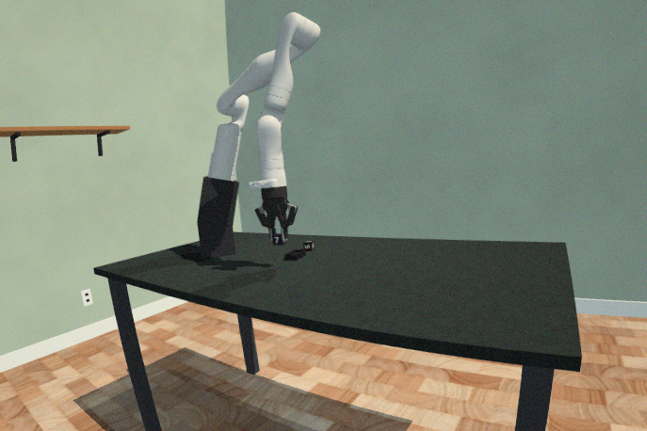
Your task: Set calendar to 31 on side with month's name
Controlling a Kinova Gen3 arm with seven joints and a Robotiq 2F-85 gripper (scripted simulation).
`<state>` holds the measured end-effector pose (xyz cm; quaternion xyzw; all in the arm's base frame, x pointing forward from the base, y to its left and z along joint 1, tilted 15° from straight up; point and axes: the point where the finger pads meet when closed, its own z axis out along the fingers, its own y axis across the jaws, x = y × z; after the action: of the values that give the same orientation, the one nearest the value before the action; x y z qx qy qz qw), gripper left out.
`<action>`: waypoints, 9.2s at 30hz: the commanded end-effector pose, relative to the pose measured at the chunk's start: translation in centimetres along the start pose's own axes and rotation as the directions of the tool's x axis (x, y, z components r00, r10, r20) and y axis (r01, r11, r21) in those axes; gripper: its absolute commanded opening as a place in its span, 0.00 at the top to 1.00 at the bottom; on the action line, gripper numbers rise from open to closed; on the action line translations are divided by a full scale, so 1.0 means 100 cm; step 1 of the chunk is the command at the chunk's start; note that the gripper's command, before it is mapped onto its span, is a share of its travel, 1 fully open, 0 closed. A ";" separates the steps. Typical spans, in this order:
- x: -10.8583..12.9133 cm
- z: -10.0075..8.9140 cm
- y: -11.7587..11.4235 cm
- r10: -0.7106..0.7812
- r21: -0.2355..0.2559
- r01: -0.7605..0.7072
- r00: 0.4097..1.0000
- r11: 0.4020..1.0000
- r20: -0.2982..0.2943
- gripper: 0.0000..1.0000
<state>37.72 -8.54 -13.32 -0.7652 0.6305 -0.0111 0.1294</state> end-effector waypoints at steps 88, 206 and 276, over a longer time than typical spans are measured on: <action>-0.003 0.065 0.004 -0.005 -0.012 0.005 1.000 1.000 0.007 0.74; -0.003 0.068 0.004 -0.005 -0.012 0.005 1.000 1.000 0.007 0.62; -0.003 -0.022 0.003 -0.005 -0.012 0.005 1.000 1.000 0.007 0.00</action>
<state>36.93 -8.68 -11.30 -0.7676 0.6283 -0.0043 0.1267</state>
